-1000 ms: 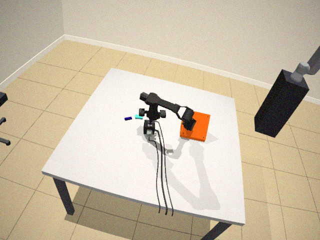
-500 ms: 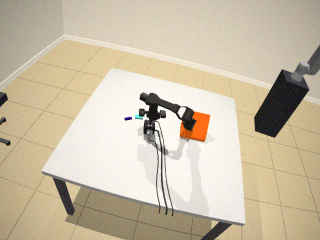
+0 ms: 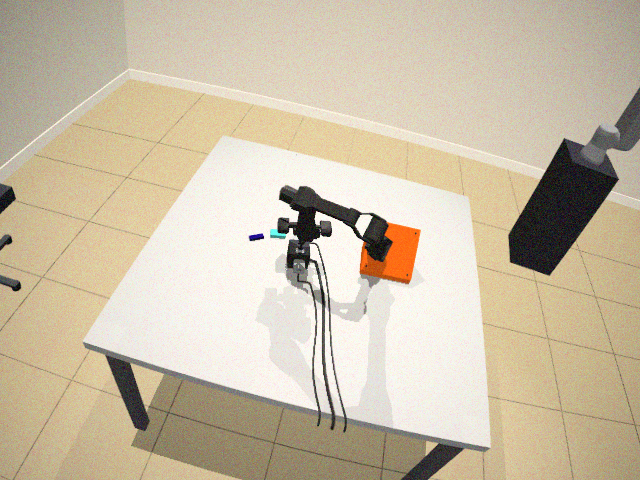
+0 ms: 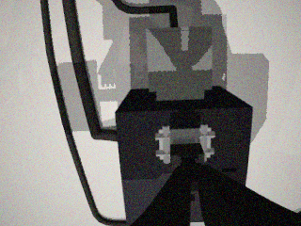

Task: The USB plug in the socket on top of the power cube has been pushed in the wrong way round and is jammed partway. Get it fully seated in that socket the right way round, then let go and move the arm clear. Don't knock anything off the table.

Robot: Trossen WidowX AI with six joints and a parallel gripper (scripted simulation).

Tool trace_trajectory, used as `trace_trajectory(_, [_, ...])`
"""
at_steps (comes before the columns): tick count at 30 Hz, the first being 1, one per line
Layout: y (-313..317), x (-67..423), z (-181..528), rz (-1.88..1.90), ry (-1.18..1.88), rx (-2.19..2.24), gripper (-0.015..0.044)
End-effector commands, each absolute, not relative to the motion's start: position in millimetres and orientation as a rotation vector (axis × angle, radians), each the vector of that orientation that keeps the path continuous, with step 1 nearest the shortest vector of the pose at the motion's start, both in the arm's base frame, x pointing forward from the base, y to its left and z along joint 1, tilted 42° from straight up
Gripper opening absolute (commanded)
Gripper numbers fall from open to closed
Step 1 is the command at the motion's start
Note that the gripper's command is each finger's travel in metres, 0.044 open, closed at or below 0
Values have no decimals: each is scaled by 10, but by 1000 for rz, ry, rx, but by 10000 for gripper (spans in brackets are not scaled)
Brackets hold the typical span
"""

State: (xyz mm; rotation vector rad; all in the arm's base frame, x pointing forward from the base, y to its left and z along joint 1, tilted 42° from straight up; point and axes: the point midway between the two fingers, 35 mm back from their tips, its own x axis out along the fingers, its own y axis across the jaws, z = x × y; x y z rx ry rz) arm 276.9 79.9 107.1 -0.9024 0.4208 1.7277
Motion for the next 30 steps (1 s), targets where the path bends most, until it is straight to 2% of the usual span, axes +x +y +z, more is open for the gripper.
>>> trace_trajectory(1, [806,2772,1071,1725,420,-898,0])
trace_trajectory(30, [829,2767,1045,1725,420,-898,0])
